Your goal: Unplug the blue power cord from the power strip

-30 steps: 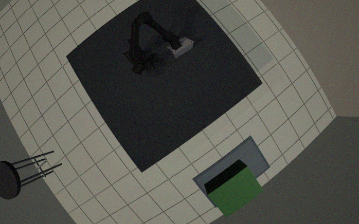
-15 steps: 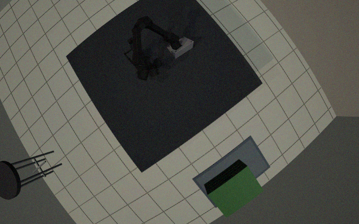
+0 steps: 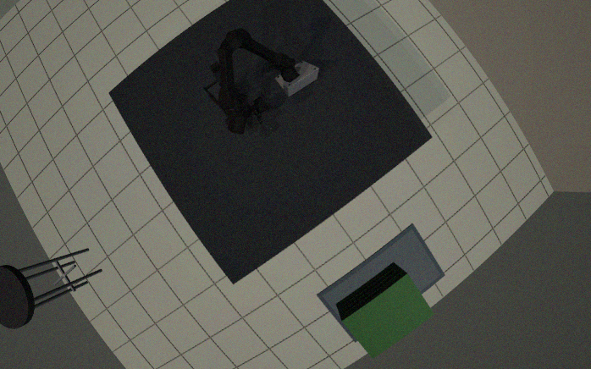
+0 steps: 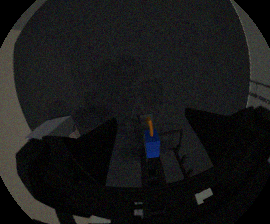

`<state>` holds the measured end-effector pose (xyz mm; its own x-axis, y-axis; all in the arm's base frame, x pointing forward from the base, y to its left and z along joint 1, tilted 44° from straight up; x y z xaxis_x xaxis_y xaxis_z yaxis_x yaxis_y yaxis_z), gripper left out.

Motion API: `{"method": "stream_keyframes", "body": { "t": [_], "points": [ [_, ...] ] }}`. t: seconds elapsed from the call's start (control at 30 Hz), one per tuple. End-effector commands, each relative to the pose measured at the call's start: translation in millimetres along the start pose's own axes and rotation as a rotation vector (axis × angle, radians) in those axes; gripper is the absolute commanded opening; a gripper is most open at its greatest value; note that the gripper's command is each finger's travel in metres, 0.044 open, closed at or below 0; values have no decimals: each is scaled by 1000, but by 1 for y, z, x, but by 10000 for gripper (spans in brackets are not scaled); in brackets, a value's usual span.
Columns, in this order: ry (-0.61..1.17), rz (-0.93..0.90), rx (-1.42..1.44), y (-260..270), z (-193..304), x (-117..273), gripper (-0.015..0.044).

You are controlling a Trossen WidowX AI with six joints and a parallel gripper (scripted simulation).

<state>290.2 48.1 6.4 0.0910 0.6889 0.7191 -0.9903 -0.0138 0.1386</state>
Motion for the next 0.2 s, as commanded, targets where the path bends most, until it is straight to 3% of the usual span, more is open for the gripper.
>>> {"method": "stream_keyframes", "body": {
  "t": [0.0,0.17],
  "points": [
    [-5,-2,-4,0,-1,1,440],
    [-5,-2,-4,0,-1,1,440]
  ]
}}
Point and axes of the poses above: the point midway between the two fingers, 35 mm back from their tips, its own x axis back along the fingers, its own y axis across the jaws, z = x × y, the point moved 1 cm from there along x, back along the fingers, and after that the axes turned 14 degrees about x, right-handed, at the moved point
